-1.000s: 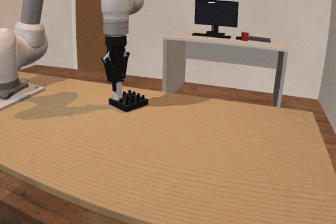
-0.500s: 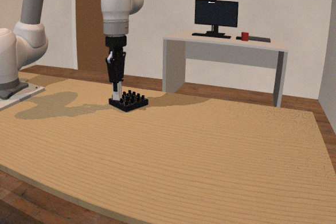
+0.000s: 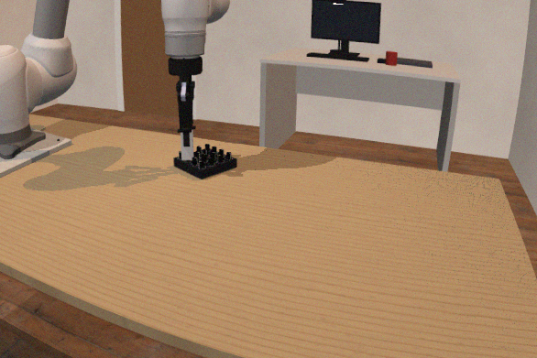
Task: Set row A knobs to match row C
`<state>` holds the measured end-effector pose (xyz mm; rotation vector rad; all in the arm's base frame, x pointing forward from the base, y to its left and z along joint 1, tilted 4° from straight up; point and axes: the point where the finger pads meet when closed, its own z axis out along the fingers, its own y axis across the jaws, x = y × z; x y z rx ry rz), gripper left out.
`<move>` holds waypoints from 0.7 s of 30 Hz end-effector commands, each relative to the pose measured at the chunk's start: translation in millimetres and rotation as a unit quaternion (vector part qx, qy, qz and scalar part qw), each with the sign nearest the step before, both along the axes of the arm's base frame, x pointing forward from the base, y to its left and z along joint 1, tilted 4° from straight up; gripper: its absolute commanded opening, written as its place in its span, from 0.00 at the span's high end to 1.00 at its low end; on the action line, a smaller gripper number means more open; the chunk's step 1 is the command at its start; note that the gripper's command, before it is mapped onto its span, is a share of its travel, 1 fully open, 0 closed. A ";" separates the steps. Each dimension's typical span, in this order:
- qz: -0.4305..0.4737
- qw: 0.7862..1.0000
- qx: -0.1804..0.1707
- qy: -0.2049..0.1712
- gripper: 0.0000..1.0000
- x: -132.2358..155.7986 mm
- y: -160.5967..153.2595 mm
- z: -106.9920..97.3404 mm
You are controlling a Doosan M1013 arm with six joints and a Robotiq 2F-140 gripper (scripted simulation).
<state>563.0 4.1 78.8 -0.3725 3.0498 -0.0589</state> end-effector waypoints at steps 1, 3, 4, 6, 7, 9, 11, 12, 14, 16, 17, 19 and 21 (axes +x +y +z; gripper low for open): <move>0.051 0.999 -0.001 0.001 0.95 0.0 0.0 0.1; 0.077 0.997 -0.003 0.002 0.95 0.0 0.0 0.1; 0.090 0.996 -0.004 0.002 0.95 0.0 0.0 0.1; 0.115 0.993 -0.006 0.003 0.95 0.0 0.0 0.1; 0.115 0.993 -0.006 0.003 0.95 0.0 0.0 0.1; 0.127 0.992 -0.007 0.003 0.95 0.0 0.0 0.1; 0.151 0.988 -0.008 0.004 0.95 0.0 0.0 0.1; 0.163 0.987 -0.009 0.004 0.95 0.0 0.0 0.1; 0.185 0.983 -0.011 0.005 0.95 0.0 0.0 0.1; 0.206 0.978 -0.012 0.006 0.95 0.0 0.0 0.1; 0.216 0.976 -0.013 0.006 0.95 0.0 0.0 0.1; 0.236 0.972 -0.015 0.006 0.95 0.0 0.0 0.1; 0.254 0.967 -0.016 0.007 0.95 0.0 0.0 0.1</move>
